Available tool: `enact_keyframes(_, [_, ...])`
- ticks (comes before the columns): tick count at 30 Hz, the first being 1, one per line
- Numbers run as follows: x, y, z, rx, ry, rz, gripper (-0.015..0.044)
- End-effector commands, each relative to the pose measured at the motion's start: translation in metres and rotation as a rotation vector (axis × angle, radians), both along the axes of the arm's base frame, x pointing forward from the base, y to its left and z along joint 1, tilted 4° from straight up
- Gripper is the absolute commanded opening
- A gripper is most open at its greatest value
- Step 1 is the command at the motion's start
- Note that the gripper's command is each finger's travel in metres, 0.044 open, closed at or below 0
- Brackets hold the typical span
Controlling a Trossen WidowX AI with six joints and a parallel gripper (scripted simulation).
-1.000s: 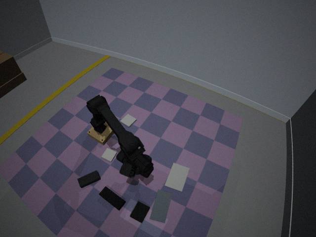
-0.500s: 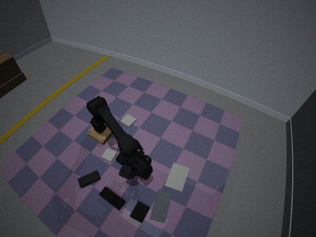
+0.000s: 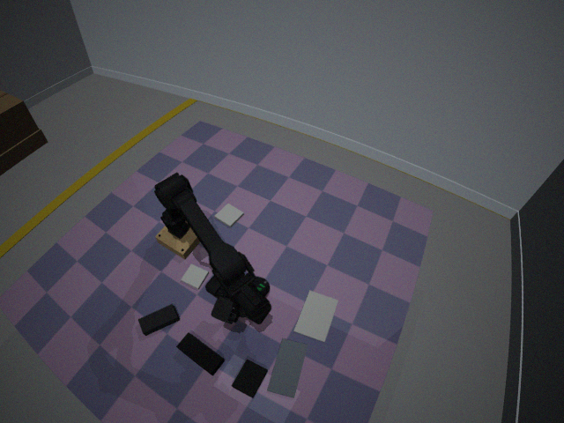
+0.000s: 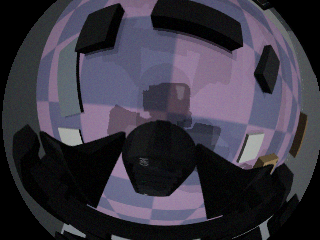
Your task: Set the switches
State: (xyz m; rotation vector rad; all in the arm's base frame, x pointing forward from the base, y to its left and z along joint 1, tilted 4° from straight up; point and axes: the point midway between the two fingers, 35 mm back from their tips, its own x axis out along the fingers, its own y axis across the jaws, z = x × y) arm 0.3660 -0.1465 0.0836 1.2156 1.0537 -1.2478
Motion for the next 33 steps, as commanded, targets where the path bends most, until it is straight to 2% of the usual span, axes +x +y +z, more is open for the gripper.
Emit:
enact_keyframes(1, [-0.001, 0.005, -0.008, 0.015, 0.017, 0.018, 0.0338])
enact_keyframes(33, [-0.001, -0.007, -0.029, 0.014, 0.017, 0.018, 0.0338])
